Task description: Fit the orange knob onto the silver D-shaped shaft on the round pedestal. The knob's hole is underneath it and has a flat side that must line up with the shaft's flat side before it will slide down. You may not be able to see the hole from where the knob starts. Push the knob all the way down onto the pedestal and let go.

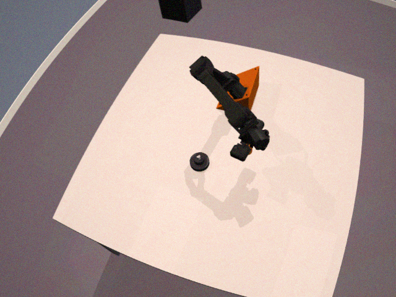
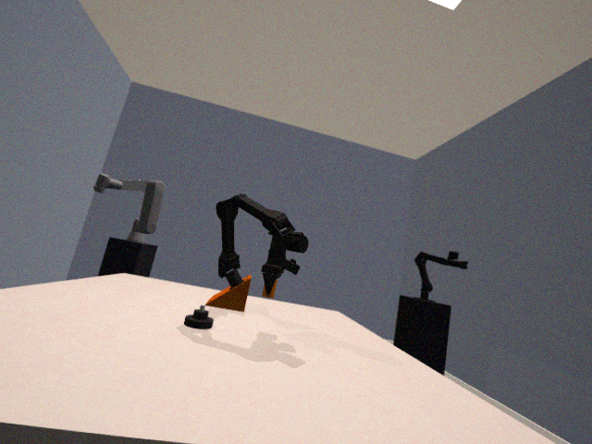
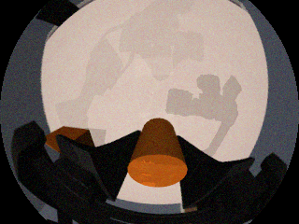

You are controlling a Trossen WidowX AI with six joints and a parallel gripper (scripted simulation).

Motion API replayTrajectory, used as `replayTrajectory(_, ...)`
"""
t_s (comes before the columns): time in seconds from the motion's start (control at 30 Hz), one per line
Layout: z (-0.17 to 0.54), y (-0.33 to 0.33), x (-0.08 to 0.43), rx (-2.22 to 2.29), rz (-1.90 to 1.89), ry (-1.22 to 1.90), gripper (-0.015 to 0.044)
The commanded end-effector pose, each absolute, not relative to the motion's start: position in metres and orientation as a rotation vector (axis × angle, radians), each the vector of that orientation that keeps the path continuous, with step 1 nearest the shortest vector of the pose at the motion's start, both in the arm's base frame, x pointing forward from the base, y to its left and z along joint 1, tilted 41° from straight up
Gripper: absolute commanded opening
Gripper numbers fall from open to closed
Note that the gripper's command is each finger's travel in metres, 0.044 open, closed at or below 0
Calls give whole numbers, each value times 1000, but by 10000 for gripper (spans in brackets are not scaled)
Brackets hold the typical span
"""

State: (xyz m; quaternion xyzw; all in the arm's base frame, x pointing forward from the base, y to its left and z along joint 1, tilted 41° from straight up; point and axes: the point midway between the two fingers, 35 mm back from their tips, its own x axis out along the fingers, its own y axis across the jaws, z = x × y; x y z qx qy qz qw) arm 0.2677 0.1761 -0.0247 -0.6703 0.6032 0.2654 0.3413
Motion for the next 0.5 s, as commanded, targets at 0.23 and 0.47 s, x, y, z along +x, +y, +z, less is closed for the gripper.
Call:
replayTrajectory(0.23, -3, 193, 264, -1738, 689, 1565, 0)
replayTrajectory(0.47, 4, 180, 277, -1734, 698, 1560, 0)
